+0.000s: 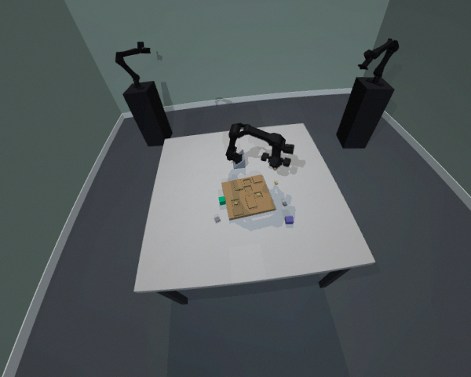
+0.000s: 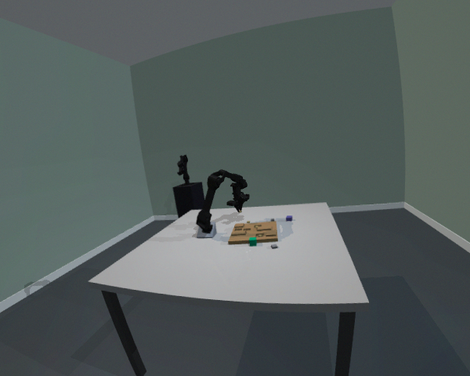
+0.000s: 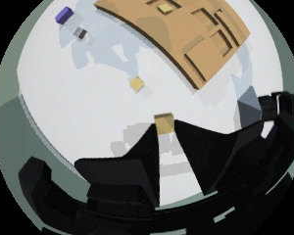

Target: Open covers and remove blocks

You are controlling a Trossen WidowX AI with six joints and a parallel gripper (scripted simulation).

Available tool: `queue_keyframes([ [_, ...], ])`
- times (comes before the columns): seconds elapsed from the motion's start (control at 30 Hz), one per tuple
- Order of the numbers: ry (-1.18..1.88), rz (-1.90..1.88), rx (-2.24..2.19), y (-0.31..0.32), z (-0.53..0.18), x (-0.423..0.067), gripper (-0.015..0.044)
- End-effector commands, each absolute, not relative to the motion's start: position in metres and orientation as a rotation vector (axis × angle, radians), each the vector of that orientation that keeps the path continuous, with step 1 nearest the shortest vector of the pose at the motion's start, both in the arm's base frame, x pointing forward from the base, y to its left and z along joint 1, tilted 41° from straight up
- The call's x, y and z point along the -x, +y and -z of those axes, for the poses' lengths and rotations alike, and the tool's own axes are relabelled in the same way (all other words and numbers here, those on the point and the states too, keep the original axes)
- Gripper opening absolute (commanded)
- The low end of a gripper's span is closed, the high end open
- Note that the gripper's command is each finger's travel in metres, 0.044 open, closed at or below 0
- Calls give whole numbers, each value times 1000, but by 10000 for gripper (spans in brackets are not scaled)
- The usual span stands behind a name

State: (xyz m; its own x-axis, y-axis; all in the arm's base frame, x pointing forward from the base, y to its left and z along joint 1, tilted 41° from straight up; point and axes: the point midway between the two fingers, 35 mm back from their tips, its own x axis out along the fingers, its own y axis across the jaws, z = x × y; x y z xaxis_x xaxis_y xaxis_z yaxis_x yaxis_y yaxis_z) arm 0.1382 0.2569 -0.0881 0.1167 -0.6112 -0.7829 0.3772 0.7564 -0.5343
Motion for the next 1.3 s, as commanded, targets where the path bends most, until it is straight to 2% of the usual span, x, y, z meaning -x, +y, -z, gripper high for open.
queue_keyframes([
  [0.0,1259,741,244,247,98,-139,80],
  [1.27,1257,742,245,207,144,-145,80],
])
